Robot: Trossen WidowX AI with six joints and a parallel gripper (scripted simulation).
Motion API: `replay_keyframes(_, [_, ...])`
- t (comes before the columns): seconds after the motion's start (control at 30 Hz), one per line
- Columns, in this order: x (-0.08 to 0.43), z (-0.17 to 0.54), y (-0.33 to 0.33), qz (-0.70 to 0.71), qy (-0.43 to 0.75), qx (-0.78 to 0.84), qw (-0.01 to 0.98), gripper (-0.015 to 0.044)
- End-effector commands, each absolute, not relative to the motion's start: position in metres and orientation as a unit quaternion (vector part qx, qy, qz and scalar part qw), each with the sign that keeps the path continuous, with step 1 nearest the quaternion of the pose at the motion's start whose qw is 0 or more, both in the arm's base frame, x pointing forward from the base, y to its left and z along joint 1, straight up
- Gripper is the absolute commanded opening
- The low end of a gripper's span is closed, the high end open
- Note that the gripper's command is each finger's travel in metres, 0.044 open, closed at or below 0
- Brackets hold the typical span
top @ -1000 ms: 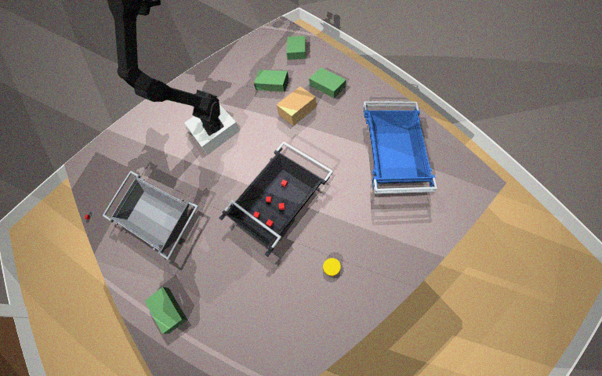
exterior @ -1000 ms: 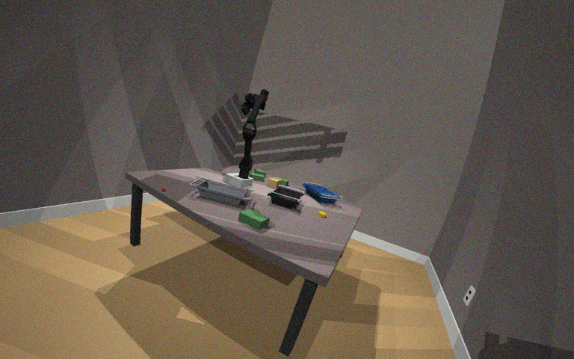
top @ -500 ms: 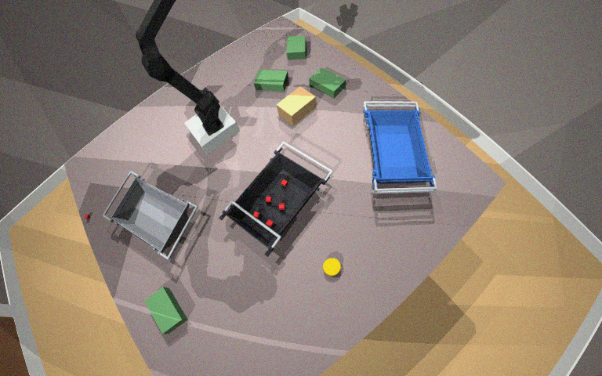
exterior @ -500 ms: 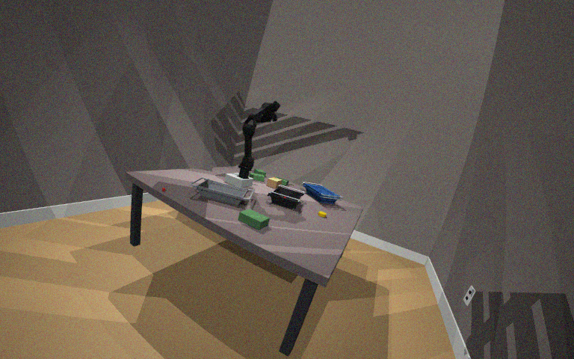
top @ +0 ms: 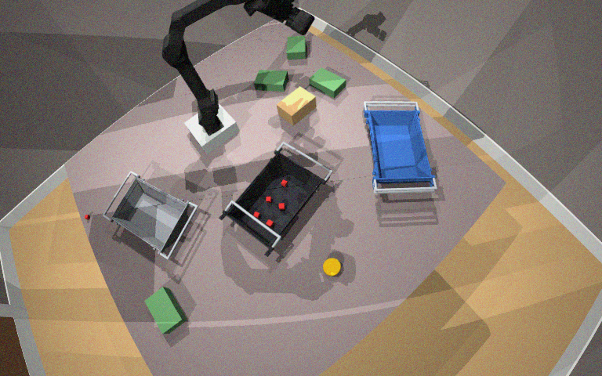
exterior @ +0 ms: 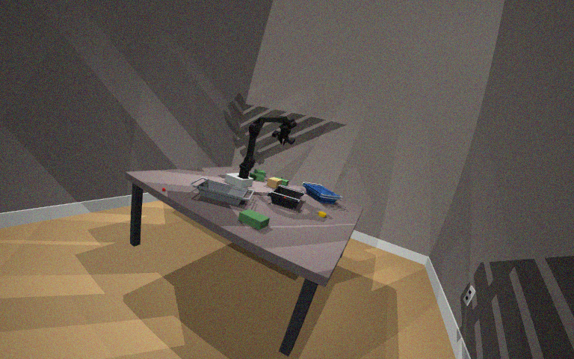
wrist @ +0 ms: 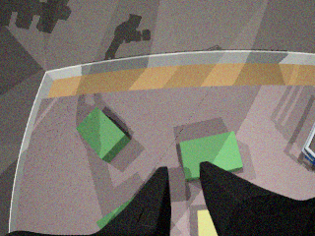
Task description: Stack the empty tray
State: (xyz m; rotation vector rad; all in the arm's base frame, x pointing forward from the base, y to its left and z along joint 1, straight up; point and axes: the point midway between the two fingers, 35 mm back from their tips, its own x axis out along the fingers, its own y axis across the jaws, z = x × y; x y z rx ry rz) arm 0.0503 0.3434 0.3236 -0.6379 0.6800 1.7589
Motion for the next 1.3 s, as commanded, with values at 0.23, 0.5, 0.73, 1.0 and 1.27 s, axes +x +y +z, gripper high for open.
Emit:
replay_keyframes(0.23, [0.202, 0.209, 0.319, 0.477, 0.52, -0.213, 0.676, 0.008])
replay_keyframes(0.5, [0.288, 0.127, 0.246, 0.249, 0.639, -0.148, 0.712, 0.008])
replay_keyframes(0.73, [0.318, 0.084, 0.191, 0.119, 0.686, -0.108, 0.71, 0.008])
replay_keyframes(1.0, [0.319, 0.073, 0.192, 0.119, 0.686, -0.108, 0.71, 0.008])
replay_keyframes(1.27, [0.32, 0.036, 0.193, 0.119, 0.686, -0.108, 0.71, 0.008])
